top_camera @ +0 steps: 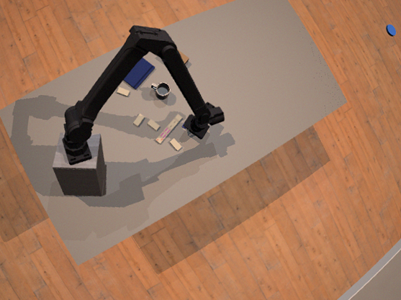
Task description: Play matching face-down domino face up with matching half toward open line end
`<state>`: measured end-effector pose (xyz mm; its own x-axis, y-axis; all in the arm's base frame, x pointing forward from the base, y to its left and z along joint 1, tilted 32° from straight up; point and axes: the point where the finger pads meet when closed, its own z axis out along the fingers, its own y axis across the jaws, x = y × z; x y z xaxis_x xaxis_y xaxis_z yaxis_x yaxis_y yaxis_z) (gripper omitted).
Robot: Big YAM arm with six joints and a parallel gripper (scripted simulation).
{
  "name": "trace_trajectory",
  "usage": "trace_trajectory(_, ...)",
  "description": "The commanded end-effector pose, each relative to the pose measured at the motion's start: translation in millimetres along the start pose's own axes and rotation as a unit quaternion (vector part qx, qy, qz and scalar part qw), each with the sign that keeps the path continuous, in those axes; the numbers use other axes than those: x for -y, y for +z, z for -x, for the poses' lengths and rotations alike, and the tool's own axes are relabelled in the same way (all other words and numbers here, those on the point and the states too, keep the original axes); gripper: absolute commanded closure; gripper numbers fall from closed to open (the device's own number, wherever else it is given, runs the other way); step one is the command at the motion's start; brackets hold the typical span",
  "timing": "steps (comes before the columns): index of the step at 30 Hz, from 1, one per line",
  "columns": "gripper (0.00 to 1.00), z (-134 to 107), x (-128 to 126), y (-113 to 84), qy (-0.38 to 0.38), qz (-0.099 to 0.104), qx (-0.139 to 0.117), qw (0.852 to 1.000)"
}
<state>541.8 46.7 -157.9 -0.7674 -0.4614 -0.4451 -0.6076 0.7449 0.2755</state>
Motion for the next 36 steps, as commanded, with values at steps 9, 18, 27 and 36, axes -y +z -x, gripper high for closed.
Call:
trace_trajectory(9,0.49,16.2,6.1,-1.7,-0.006,-0.009,0.014,1.000)
trace_trajectory(18,0.49,5.4,3.2,-3.2,-0.001,-0.004,0.005,1.000)
trace_trajectory(27,0.49,16.2,6.1,-1.7,-0.006,-0.009,0.014,1.000)
trace_trajectory(36,0.49,6.8,3.6,-3.0,-0.002,-0.005,0.006,1.000)
